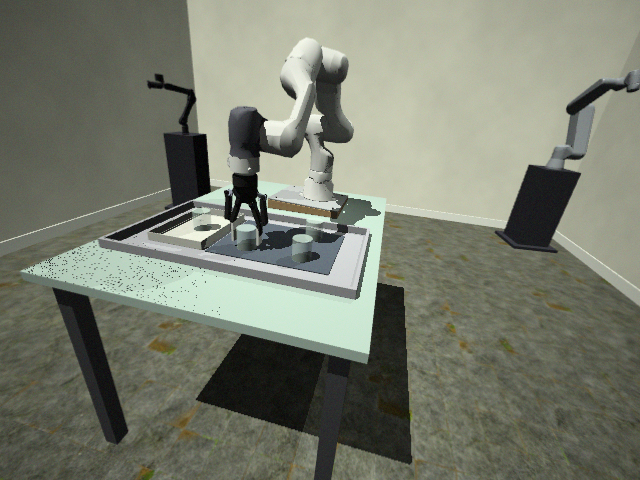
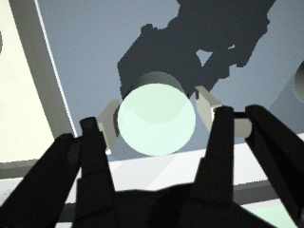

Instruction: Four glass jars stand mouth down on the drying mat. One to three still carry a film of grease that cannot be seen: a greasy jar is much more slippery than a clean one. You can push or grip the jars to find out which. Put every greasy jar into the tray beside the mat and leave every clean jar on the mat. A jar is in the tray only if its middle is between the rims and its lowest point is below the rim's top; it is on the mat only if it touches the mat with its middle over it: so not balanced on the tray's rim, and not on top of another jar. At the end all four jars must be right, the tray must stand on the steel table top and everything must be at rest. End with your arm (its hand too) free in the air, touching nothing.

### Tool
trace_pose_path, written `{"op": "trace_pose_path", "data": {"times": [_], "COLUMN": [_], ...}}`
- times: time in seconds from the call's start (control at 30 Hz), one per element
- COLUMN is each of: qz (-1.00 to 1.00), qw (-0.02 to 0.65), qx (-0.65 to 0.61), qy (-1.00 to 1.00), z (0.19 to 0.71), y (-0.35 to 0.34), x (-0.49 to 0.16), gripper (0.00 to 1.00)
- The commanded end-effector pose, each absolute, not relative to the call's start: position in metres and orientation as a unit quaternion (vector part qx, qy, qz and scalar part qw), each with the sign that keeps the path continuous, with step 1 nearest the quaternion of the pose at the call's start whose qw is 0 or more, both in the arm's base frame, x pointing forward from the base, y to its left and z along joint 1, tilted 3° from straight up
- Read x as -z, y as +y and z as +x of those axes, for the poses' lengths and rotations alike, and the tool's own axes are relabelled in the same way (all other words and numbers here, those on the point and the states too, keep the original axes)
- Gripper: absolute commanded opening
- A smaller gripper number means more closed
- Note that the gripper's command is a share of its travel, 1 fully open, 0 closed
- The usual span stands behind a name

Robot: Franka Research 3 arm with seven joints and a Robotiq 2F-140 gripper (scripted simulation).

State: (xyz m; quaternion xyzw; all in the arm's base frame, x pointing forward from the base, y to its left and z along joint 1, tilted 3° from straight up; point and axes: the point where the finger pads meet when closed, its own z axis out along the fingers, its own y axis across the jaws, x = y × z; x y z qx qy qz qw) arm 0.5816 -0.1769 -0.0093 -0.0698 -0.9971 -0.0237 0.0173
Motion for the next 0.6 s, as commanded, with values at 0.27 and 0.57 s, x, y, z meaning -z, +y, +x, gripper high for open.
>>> {"op": "trace_pose_path", "data": {"times": [0.27, 0.57], "qz": [-0.070, -0.070], "qw": [0.016, 0.016], "qx": [0.024, 0.024], "qy": [-0.997, -0.997], "z": [0.5822, 0.5822], "y": [-0.1775, -0.1775], "x": [0.0099, 0.0099], "gripper": [0.52, 0.52]}}
